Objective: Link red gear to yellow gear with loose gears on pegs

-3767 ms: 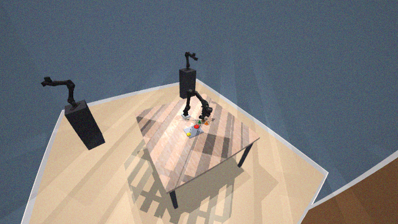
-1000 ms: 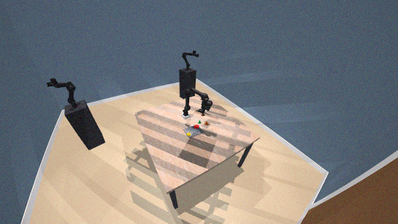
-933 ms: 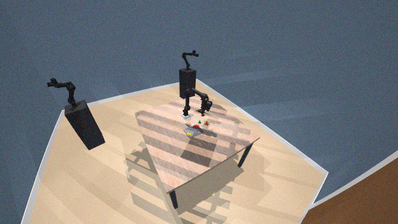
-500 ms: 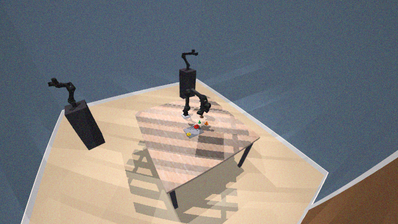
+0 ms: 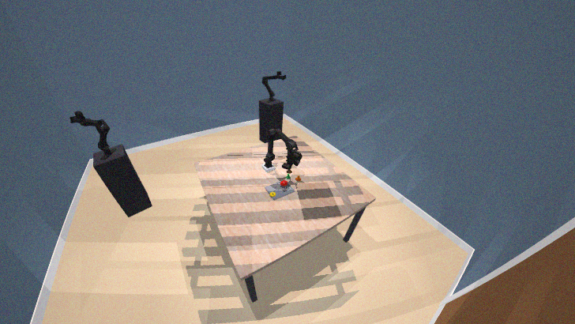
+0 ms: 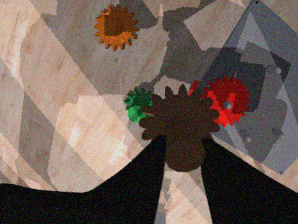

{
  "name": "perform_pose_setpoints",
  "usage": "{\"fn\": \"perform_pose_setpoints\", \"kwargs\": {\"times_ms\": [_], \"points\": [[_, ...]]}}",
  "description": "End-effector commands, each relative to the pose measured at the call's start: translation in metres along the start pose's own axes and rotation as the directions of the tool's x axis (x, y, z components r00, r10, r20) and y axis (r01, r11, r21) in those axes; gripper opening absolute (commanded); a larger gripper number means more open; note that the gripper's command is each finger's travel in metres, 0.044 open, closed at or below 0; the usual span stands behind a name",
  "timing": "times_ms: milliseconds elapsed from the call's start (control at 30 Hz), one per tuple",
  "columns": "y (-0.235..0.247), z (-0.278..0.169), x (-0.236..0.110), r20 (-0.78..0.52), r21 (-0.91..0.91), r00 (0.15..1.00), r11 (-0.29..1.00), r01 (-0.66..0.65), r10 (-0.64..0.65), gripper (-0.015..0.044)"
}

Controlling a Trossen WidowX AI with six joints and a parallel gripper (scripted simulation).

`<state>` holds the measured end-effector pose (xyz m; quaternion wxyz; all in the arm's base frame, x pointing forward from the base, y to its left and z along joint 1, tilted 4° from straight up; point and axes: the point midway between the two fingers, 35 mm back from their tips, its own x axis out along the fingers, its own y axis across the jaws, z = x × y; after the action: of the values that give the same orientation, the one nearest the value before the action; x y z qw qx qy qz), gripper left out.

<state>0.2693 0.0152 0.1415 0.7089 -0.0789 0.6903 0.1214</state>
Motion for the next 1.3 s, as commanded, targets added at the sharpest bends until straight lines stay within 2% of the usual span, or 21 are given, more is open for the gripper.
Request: {"fn": "perform_pose_setpoints", "kwargs": {"times_ms": [0, 1267], "points": [[-0.009, -0.003, 0.005, -0.005, -0.003, 1.0, 1.0, 0.002, -0.002, 0.0], [-0.079, -0.036, 0.036, -0.008, -0.004, 1.0, 1.0, 0.006, -0.006, 0.0]]}}
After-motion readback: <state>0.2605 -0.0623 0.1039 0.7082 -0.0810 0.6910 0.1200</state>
